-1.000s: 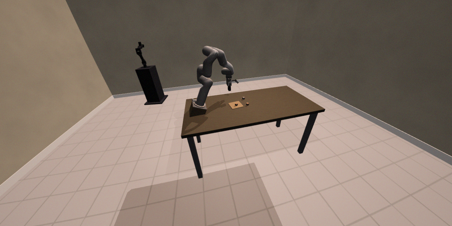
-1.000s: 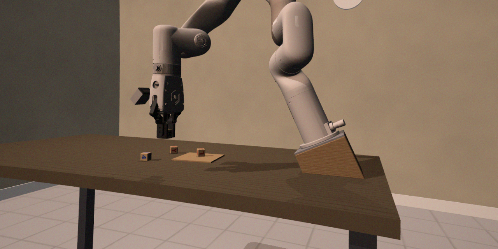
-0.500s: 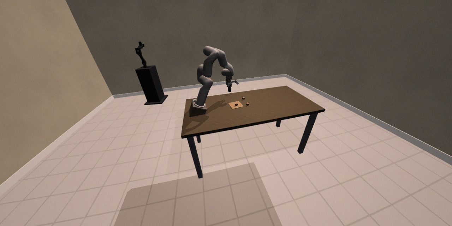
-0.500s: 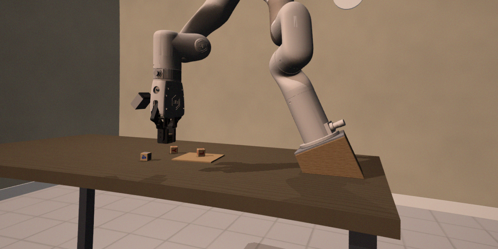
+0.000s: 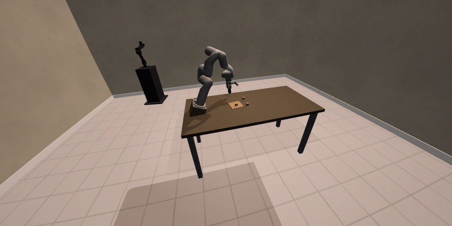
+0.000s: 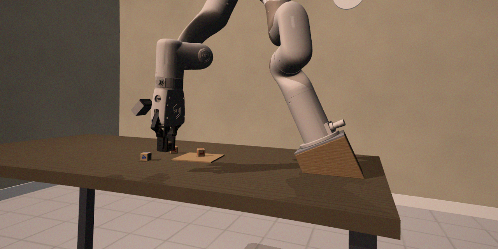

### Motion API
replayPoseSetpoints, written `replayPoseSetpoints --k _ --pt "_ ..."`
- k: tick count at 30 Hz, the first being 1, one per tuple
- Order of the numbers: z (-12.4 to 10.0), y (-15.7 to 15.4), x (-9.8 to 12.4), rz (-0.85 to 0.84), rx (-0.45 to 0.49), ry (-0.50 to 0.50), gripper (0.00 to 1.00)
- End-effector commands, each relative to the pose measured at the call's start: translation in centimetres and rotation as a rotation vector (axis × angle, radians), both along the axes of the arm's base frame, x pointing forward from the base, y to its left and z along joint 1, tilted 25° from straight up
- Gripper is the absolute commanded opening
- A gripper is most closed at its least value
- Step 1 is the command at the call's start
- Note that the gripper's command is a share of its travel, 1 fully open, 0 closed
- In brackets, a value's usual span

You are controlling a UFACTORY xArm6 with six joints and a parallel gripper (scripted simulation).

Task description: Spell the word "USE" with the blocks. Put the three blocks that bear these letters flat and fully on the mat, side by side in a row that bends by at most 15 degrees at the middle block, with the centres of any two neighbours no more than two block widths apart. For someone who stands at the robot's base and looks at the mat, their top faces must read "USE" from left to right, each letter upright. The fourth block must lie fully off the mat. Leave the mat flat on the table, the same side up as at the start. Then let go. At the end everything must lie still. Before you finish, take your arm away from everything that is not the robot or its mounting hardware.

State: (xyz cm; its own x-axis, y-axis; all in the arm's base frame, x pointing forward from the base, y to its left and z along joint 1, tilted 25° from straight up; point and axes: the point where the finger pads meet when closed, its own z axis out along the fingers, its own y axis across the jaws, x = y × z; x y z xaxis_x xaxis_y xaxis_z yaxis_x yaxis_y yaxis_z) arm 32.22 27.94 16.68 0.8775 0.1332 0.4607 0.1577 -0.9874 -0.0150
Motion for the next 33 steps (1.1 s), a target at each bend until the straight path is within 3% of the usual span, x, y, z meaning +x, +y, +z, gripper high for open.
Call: replayPoseSetpoints --k 1,5,25,33 --pt "0.18 0.05 -0.05 0.001 0.02 -0.094 0.21" --pt "0.01 0.02 -0.14 -0.006 0.027 -0.19 0.21" --pt "-0.38 -0.05 -0.38 -0.009 0.066 -0.442 0.21" --pt "-0.51 -0.08 -0.42 -0.013 0.094 -0.618 0.21"
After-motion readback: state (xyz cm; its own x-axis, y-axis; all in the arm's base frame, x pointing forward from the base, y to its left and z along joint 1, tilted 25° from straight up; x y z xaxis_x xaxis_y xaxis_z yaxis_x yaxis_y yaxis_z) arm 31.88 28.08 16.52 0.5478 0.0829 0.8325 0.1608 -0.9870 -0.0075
